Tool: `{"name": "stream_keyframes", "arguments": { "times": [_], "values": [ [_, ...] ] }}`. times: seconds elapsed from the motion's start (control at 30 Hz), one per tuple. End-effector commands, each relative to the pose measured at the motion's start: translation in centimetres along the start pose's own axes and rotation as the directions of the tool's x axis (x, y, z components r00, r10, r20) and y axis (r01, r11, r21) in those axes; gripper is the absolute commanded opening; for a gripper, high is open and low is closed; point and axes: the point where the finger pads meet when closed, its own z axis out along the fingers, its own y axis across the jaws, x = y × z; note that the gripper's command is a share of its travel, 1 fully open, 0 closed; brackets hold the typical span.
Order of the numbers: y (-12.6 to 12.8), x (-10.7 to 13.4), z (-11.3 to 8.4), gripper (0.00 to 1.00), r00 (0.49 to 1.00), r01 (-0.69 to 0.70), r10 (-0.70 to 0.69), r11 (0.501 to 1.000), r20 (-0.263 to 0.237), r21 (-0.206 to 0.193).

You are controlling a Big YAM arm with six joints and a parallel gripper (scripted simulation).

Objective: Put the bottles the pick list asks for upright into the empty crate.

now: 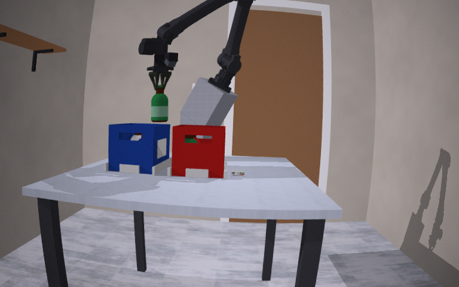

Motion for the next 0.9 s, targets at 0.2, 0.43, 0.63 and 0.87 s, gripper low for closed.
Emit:
{"name": "stream_keyframes", "arguments": {
  "times": [0.2, 0.43, 0.63, 0.87],
  "values": [
    [-3.0, -3.9, -3.3, 0.0, 0.999, 0.037, -0.037, 0.996, -0.004, 0.08],
    [-2.9, -5.3, -3.3, 0.0, 0.999, 0.038, -0.038, 0.996, -0.002, 0.08],
    [-3.1, -5.6, -3.6, 0.0, 1.0, 0.024, -0.024, 0.996, 0.0, 0.087],
    [-2.9, -7.6, -3.3, 0.0, 0.999, 0.038, -0.038, 0.996, 0.0, 0.079]
  ]
}}
